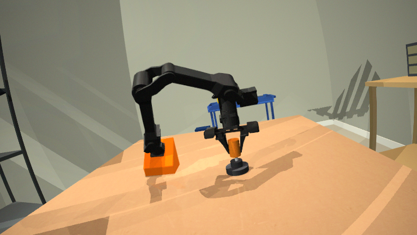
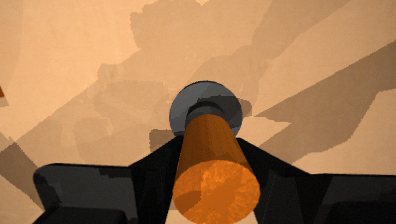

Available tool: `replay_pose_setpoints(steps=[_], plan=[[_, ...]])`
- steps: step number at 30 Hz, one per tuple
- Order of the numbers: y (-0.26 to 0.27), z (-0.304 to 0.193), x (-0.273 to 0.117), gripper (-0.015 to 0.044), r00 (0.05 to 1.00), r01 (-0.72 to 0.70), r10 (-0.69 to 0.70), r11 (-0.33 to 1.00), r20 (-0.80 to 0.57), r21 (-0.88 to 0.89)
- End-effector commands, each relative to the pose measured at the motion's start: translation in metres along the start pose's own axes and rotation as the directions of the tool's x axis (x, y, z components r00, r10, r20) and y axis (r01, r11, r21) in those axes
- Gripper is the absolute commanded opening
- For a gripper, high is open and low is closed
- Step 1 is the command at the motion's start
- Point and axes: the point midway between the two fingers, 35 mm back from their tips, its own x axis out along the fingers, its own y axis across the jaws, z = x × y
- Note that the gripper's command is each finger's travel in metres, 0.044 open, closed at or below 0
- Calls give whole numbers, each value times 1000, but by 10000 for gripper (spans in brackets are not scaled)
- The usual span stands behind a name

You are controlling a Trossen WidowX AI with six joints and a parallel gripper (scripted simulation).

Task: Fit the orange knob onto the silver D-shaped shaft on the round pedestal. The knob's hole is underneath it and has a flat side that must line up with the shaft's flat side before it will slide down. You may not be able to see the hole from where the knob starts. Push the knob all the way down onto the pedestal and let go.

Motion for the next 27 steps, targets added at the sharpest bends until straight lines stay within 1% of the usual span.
replay_pose_setpoints(steps=[1,17,22,25,27], plan=[[0,-1,1,0,1000,1,-1,1000,-3,-2],[1,0,2,0,1000,1,-1,1000,-3,-2],[1,0,-3,0,1000,1,-1,1000,-2,-2],[0,0,-3,0,1000,1,-1,999,-2,-49],[0,-1,-3,0,1000,1,-1,993,-3,-117]])
